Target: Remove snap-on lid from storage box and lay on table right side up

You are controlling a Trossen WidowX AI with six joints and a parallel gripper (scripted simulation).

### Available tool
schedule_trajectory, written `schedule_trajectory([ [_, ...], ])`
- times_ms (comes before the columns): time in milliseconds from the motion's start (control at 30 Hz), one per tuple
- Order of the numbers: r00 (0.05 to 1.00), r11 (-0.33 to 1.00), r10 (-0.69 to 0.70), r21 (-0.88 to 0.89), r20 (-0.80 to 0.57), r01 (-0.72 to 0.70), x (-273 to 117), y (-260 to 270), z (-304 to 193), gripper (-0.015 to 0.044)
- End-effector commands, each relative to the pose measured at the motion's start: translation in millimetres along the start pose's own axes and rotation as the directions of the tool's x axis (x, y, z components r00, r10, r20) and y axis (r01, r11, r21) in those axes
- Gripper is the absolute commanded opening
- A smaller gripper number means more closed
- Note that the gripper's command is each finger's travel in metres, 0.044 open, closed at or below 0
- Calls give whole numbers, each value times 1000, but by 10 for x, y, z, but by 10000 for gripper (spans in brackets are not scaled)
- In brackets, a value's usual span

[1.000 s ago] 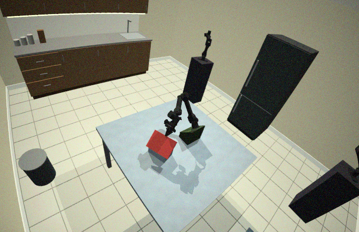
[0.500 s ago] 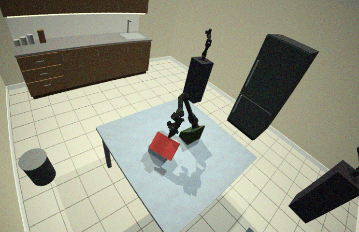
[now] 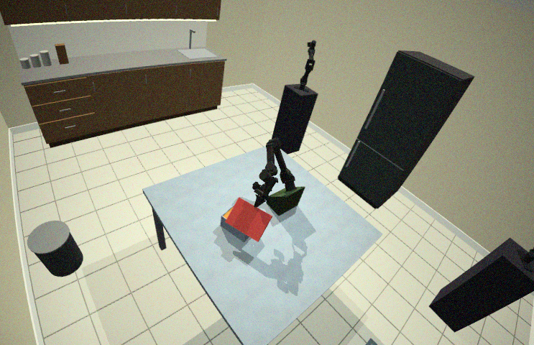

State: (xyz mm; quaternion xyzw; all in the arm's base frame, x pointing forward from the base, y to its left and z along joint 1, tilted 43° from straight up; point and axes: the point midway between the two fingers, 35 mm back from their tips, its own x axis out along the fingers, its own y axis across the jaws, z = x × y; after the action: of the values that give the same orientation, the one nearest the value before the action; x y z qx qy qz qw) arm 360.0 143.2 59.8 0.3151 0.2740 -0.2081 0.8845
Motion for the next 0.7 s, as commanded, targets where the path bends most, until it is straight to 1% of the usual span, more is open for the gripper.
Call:
schedule_trajectory([
  [0, 1000, 1000, 9, 5, 0, -9, -18, 21, -84, 0],
  [667, 1000, 1000, 9, 6, -2, -9, -55, -6, -485, 0],
])
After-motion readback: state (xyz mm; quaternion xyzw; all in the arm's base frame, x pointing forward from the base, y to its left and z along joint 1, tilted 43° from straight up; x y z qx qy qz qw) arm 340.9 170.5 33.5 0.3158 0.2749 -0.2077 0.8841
